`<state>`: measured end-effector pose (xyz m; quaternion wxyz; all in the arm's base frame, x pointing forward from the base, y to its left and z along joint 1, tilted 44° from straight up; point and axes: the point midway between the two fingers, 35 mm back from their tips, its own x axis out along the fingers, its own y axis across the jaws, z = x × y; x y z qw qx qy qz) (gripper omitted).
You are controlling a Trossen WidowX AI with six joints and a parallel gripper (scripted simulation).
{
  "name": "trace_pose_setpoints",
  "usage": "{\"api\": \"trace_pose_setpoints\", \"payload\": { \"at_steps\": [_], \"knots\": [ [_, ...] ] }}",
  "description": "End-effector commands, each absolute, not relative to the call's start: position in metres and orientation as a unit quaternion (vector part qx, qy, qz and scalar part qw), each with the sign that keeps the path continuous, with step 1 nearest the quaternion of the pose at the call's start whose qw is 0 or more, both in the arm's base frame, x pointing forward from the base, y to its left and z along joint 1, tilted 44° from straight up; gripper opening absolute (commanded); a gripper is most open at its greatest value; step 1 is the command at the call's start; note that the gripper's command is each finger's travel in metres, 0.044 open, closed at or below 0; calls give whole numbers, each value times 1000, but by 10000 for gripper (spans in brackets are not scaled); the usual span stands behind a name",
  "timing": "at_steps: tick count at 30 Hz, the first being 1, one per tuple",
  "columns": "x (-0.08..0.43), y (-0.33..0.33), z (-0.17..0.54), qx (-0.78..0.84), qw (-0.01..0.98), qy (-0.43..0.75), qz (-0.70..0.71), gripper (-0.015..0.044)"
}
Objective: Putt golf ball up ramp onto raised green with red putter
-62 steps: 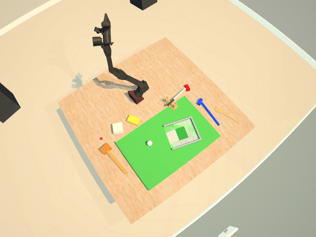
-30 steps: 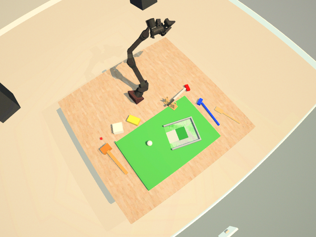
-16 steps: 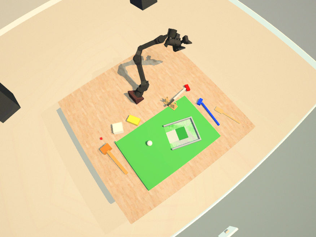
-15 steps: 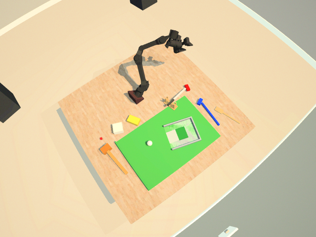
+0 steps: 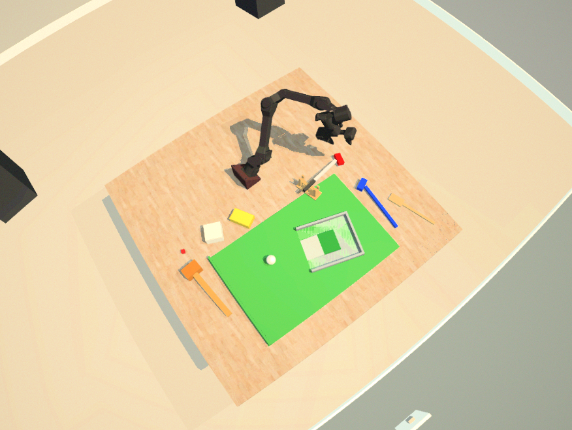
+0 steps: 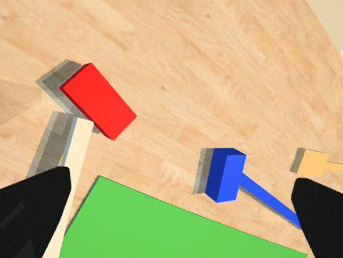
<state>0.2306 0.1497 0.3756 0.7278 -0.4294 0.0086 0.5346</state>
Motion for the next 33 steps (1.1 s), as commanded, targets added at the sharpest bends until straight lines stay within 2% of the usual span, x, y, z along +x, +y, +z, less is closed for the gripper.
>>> {"api": "trace_pose_setpoints", "payload": {
  "at_steps": [1,9,33],
  "knots": [
    [246,138,326,-408,708,74,571,440],
    [247,101,221,-292,669,199,654,440],
    [253,135,188,-289,669,200,655,440]
  ]
}}
